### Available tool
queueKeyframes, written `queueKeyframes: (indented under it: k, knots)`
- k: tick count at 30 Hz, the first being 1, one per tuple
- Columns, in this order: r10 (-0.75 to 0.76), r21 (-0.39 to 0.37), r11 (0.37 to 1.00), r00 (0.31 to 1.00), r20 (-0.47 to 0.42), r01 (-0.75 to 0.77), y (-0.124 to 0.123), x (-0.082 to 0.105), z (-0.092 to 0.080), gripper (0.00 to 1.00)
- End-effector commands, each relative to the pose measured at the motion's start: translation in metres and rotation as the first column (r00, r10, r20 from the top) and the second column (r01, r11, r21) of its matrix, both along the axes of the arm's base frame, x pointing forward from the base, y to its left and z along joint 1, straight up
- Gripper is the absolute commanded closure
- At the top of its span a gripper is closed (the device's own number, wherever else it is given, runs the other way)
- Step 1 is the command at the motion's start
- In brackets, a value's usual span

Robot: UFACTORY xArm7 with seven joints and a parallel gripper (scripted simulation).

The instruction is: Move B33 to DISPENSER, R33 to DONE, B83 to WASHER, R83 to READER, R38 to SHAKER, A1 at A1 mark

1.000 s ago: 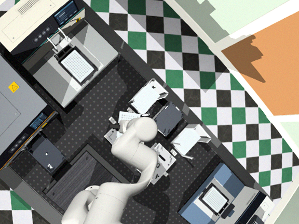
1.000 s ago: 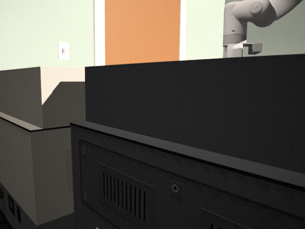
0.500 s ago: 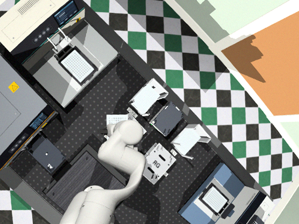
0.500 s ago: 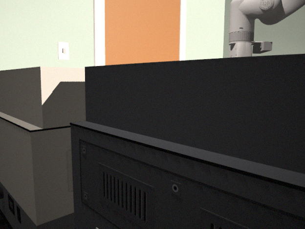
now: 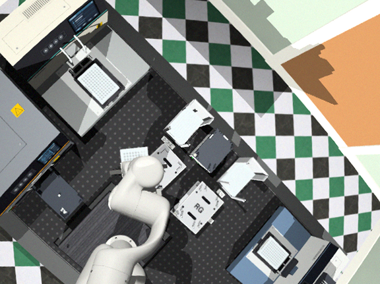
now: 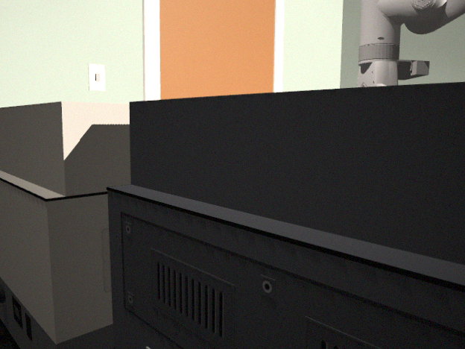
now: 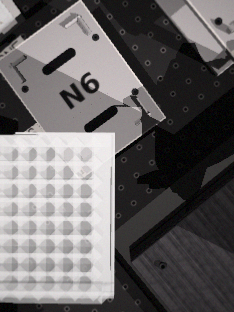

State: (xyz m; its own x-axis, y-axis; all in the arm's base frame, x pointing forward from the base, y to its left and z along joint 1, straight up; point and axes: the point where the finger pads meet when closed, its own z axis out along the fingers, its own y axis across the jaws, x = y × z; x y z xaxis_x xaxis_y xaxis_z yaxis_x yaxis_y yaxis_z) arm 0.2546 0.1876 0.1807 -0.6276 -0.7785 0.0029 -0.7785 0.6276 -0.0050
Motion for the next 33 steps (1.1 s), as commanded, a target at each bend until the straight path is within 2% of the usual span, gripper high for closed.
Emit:
queueKeyframes:
  k: [1, 4, 33]
  knots:
    - [0.034, 0.002, 0.999, 0.999, 0.003, -0.034, 0.006, -0.007, 0.002, 1.0]
    - [0.046, 0.002, 0.999, 0.999, 0.003, -0.046, 0.008, -0.01, 0.002, 1.0]
    - [0.25, 0.002, 0.968, 0.968, 0.002, -0.25, 0.059, -0.084, 0.001, 1.0]
